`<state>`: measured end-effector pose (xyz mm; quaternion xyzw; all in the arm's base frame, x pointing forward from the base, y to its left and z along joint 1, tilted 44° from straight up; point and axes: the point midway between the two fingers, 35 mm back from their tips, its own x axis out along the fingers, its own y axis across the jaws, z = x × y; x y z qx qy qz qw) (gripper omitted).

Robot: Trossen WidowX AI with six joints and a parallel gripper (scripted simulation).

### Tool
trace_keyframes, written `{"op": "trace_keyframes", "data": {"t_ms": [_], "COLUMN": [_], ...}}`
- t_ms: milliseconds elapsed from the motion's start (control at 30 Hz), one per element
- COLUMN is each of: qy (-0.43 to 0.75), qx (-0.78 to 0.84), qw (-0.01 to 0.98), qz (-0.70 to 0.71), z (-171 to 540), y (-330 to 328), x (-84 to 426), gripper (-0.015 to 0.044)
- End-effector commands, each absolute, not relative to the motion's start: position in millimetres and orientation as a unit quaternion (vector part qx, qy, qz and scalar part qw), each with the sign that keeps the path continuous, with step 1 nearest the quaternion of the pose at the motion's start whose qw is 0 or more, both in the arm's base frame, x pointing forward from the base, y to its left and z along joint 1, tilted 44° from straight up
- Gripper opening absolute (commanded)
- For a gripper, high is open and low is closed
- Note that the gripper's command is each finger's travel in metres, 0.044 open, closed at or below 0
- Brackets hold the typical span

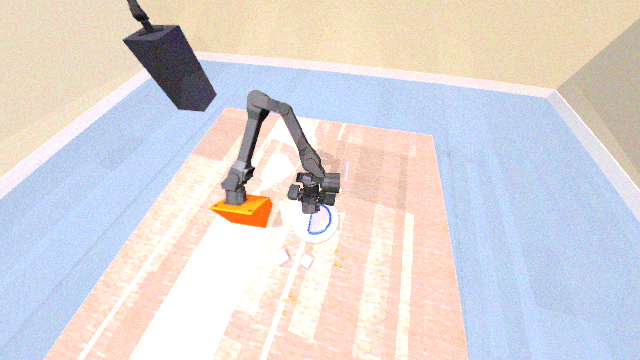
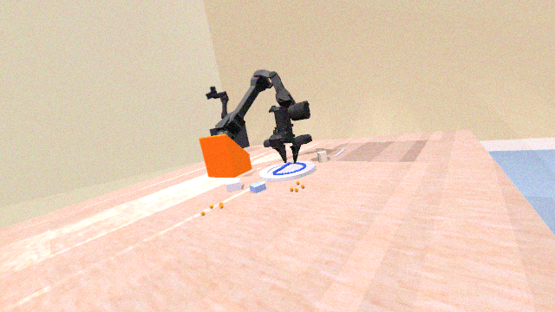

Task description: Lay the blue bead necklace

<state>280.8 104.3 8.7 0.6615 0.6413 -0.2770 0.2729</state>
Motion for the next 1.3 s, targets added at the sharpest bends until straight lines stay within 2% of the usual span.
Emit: {"op": "trace_keyframes", "data": {"t_ms": [0,167,1133,1267], "qy": [0.641,0.641,0.642,0.643], "qx": [0.661,0.661,0.662,0.658], "qw": [0.274,0.271,0.270,0.280], "qz": [-0.276,-0.279,-0.279,-0.275], "z": [9.0,9.6,11.9,2.6], "y": [104.3,103.1,100.8,83.7], "x": [281.1,279.9,279.9,284.0], "gripper": [0.0315,0.0440,0.0440,0.0335]}}
